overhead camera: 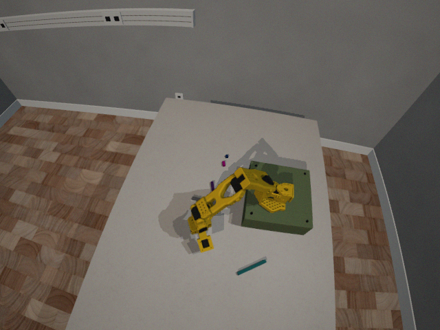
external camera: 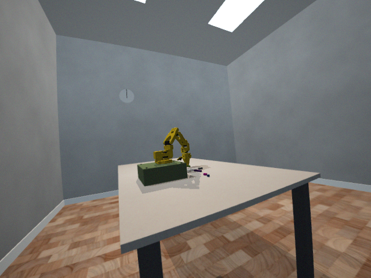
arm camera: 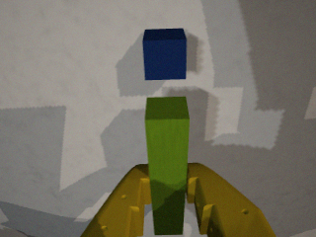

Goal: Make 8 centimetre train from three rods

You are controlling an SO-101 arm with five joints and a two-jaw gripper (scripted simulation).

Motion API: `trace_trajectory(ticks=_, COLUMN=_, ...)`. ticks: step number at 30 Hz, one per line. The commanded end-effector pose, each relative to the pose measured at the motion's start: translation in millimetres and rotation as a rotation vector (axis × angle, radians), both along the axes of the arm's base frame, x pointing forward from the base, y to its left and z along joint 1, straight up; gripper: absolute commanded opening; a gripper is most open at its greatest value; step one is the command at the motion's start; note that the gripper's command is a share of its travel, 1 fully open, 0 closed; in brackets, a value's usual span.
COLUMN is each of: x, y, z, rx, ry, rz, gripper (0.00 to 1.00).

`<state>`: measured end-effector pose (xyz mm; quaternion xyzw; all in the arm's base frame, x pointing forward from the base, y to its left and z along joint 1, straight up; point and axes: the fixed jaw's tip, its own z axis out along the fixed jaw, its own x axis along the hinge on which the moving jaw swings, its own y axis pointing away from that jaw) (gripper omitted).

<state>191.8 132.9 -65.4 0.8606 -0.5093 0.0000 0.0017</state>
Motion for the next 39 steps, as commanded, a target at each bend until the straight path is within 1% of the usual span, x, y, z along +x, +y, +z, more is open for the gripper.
trace_trajectory(ticks=1, x=0.5, y=0.5, z=-1.1, rx=0.001, ry=0.001, rz=-0.01, gripper=0.0)
trace_trajectory(ticks=18, x=0.5, y=0.5, z=-1.8, rx=0.001, ry=0.001, rz=-0.01, gripper=0.0)
trace_trajectory(ticks=32, x=0.4, y=0.4, z=-8.2, rx=0.001, ry=0.001, rz=-0.01, gripper=0.0)
trace_trajectory(ticks=39, x=0.4, y=0.4, z=-9.4, rx=0.001, ry=0.001, rz=-0.01, gripper=0.0)
